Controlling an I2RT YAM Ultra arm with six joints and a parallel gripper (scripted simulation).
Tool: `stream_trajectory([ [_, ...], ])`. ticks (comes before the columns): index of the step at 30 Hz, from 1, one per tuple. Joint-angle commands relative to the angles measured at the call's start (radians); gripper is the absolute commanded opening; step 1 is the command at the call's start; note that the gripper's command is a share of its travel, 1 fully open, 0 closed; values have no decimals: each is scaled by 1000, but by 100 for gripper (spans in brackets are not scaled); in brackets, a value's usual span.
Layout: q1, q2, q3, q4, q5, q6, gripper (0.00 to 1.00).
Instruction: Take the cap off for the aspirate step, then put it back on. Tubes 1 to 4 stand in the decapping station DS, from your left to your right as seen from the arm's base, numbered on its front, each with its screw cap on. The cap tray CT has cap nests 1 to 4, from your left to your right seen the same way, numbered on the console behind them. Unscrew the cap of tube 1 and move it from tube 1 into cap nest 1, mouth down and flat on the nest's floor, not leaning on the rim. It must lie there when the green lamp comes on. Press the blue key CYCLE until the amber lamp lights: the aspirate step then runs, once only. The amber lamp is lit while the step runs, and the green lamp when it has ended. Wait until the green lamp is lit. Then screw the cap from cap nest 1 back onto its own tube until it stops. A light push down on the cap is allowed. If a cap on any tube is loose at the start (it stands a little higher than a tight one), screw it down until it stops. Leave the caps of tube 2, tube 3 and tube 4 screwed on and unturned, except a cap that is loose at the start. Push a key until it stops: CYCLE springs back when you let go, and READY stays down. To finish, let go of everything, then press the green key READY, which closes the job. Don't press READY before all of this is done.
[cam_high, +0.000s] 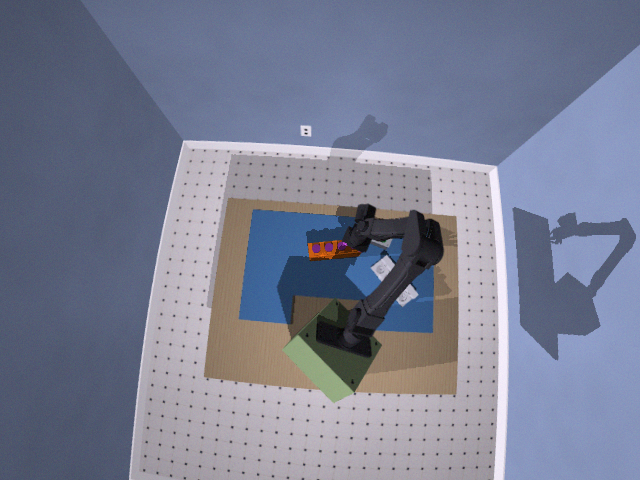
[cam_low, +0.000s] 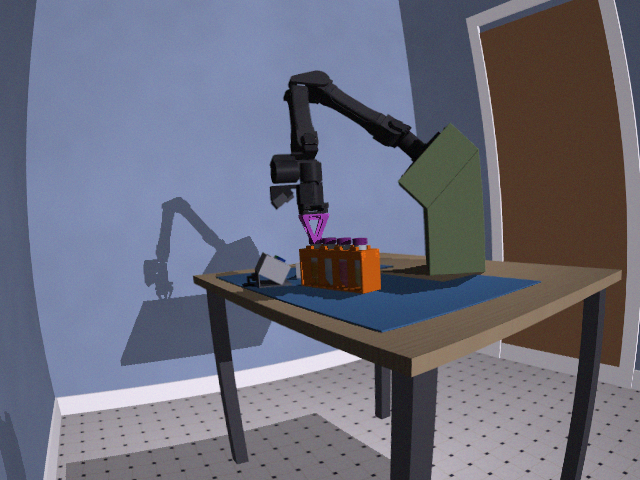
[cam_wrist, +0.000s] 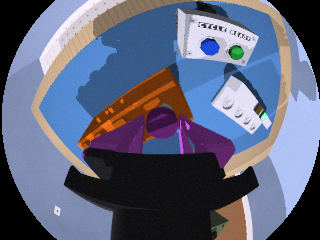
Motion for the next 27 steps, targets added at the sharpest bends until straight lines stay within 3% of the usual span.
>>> stream_trajectory([
  [1,3,-6,3,3,-6,53,49],
  [13,8,-16,1,-6,-3,57,49],
  [27,71,-151,-11,-157,34,116,49],
])
